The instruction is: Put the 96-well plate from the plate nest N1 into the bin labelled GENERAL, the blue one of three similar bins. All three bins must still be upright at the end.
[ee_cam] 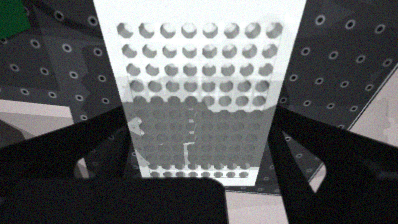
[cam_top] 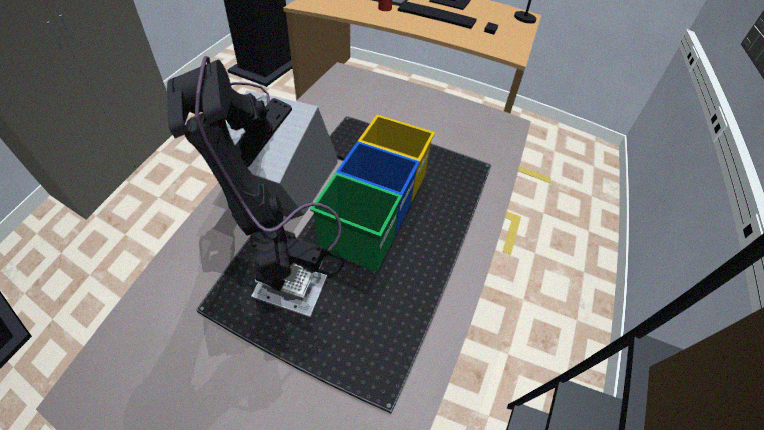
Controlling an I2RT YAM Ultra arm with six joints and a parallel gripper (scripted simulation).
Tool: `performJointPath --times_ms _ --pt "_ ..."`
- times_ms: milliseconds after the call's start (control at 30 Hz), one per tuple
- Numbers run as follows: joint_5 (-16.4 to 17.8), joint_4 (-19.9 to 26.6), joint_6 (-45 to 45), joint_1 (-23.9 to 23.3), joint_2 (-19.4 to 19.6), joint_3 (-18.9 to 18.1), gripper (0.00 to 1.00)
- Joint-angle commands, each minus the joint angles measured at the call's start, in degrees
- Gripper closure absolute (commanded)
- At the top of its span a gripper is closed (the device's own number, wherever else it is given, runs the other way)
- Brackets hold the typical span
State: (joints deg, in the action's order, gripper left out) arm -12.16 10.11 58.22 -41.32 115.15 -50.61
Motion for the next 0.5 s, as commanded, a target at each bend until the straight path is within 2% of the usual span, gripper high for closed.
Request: performJointPath --times_ms 0,167,467 --pt "0.78 1.18 -0.62 0.92 -2.00 0.78 1.00" --pt "0.50 1.10 -1.02 1.33 -4.28 1.24 1.00" --pt "-0.09 6.18 -1.51 1.85 -6.91 -1.30 1.00"
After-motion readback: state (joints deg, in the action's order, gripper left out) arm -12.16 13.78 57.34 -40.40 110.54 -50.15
